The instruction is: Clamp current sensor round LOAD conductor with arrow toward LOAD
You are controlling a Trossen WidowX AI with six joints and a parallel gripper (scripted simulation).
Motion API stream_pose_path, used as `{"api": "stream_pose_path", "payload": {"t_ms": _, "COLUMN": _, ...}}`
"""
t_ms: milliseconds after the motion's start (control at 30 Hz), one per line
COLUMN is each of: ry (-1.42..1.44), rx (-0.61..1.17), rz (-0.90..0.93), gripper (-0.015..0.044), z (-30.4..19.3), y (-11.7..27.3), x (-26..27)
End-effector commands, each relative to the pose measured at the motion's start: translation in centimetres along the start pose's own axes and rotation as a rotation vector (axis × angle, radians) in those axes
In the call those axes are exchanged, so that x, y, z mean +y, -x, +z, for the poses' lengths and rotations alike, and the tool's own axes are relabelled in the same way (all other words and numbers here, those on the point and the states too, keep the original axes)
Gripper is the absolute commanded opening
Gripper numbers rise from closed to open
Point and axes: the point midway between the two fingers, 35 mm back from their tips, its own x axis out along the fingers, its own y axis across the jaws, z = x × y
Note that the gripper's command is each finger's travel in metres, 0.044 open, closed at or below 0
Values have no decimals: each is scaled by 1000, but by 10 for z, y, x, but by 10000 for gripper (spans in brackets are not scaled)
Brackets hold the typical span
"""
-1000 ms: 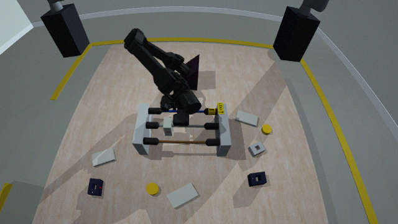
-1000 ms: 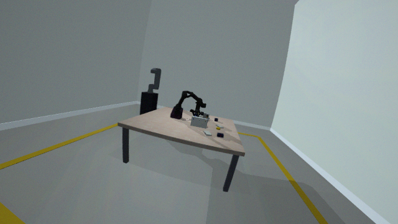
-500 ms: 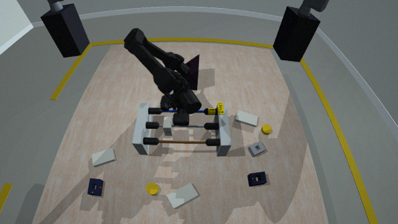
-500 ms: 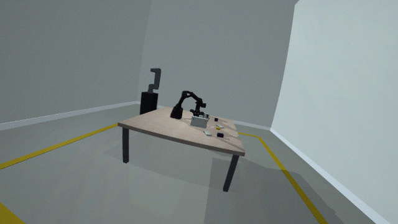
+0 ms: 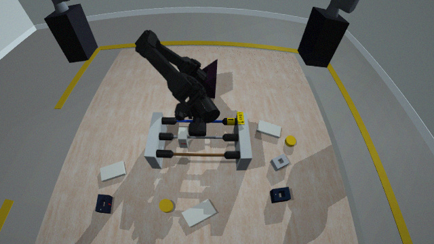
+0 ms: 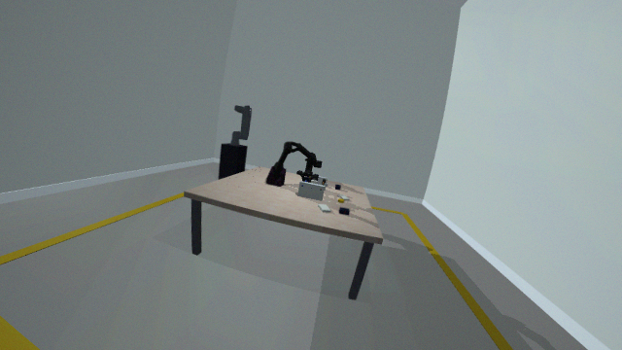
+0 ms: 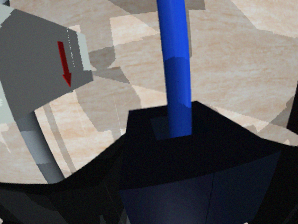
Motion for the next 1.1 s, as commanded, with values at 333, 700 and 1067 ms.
{"api": "stream_pose_path", "payload": {"t_ms": 333, "ry": 0, "rx": 1, "rz": -1, "gripper": 341, "z": 0, "y": 0, "x": 0}}
{"api": "stream_pose_path", "payload": {"t_ms": 700, "ry": 1, "rx": -1, "rz": 0, "gripper": 256, "z": 0, "y": 0, "x": 0}}
{"api": "stream_pose_path", "payload": {"t_ms": 1067, "ry": 1, "rx": -1, "rz": 0, "gripper": 97, "z": 0, "y": 0, "x": 0}}
